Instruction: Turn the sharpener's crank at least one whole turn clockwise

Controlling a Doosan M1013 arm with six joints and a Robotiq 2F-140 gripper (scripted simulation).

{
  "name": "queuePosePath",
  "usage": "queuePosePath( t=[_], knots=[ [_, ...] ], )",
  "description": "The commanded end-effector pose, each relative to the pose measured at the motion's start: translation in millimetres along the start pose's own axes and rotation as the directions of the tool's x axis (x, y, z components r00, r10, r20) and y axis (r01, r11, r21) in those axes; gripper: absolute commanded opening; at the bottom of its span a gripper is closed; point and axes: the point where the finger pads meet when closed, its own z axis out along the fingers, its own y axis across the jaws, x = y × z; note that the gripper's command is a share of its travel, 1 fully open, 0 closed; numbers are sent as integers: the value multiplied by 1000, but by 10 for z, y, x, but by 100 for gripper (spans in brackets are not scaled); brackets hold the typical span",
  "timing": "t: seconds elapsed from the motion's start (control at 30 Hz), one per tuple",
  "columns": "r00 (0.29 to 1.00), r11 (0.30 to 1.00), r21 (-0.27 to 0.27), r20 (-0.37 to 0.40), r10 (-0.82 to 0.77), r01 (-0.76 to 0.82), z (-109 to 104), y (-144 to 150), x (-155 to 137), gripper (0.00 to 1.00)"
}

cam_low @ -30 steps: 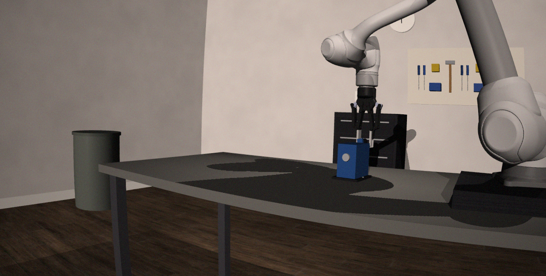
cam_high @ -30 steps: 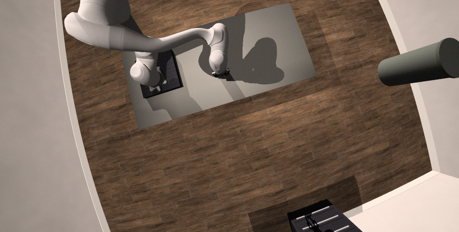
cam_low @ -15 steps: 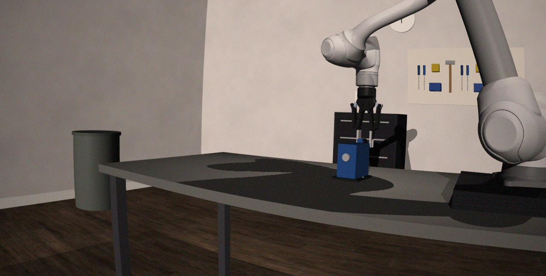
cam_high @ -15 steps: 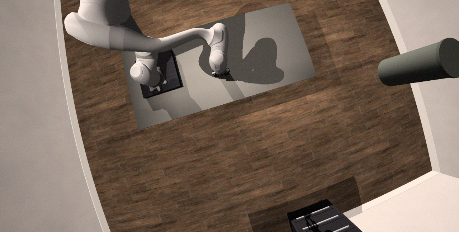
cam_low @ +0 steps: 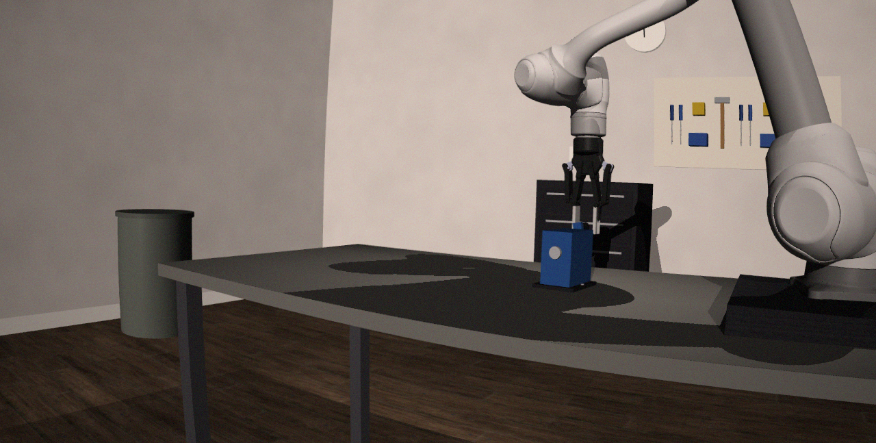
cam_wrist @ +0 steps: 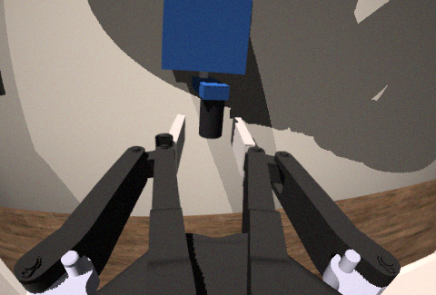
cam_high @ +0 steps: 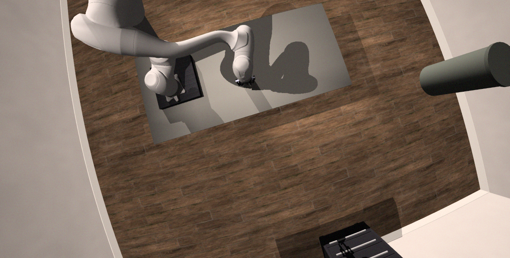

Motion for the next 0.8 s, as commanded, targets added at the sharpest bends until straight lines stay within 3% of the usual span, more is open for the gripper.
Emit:
queuePosePath(
  t=[0.0, 0.5, 0.77],
  knots=[
    [1000, 1000, -2, 1, 7, -7, -101, 5, 1, 32],
    [1000, 1000, -2, 1, 7, -7, -483, 4, 1, 32],
    [1000, 1000, -2, 1, 7, -7, -578, 4, 1, 32]
  ],
)
